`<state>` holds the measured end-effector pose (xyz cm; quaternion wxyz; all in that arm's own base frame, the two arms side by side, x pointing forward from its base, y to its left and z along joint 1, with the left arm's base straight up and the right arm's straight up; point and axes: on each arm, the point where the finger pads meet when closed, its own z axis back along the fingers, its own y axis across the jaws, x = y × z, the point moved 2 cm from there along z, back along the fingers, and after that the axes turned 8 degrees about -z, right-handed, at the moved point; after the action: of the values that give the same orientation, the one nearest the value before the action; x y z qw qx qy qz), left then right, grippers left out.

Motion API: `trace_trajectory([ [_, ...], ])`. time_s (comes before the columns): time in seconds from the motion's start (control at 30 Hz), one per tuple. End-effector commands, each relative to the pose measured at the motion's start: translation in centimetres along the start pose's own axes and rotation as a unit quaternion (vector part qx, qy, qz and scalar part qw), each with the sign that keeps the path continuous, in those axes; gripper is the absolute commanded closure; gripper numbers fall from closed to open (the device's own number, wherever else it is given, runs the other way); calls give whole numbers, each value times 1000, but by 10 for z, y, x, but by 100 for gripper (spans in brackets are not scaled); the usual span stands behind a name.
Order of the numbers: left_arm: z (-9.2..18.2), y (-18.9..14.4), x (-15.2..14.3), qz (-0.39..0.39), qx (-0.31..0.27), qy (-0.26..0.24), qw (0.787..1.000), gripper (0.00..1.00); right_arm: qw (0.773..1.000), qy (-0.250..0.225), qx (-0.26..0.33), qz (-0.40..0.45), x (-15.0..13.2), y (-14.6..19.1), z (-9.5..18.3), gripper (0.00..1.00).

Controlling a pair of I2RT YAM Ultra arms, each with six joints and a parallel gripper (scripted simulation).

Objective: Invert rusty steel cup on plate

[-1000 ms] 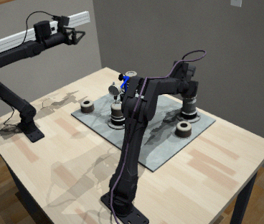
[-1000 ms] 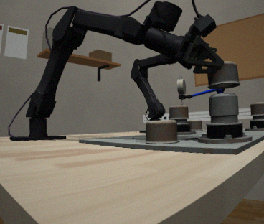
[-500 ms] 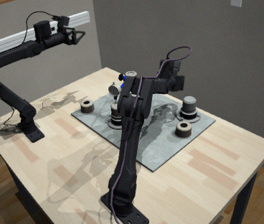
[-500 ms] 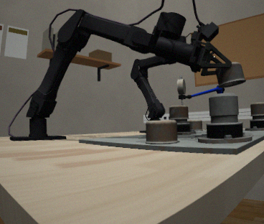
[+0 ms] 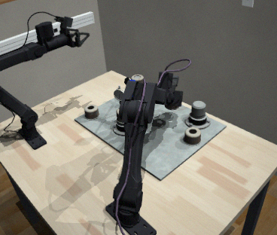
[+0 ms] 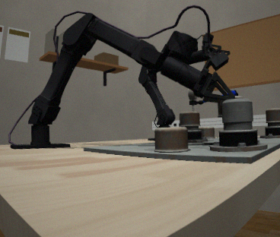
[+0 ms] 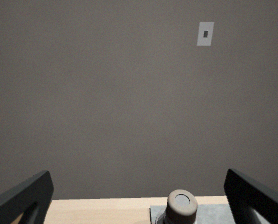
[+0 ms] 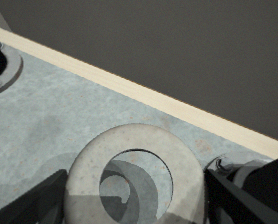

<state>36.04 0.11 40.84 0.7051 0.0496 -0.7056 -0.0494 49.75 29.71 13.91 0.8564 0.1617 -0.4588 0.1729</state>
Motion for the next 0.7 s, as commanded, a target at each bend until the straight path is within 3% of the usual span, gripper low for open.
trace_trajectory([
  [0.0, 6, 0, 22, 0, -5, -21, 1000, 0, 994, -107, 9, 2, 43, 6, 19, 100],
  [0.2, 6, 0, 22, 0, -5, -21, 1000, 0, 993, -114, 28, 7, 11, 13, 19, 100],
  [0.43, 6, 0, 22, 0, -5, -21, 1000, 0, 993, -115, 9, 1, 2, -6, 16, 100],
  [0.57, 6, 0, 22, 0, -5, -21, 1000, 0, 996, -86, 8, 5, -28, -3, 8, 100],
  [0.67, 6, 0, 22, 0, -5, -21, 1000, 0, 997, -80, 15, 7, -33, 3, 5, 100],
])
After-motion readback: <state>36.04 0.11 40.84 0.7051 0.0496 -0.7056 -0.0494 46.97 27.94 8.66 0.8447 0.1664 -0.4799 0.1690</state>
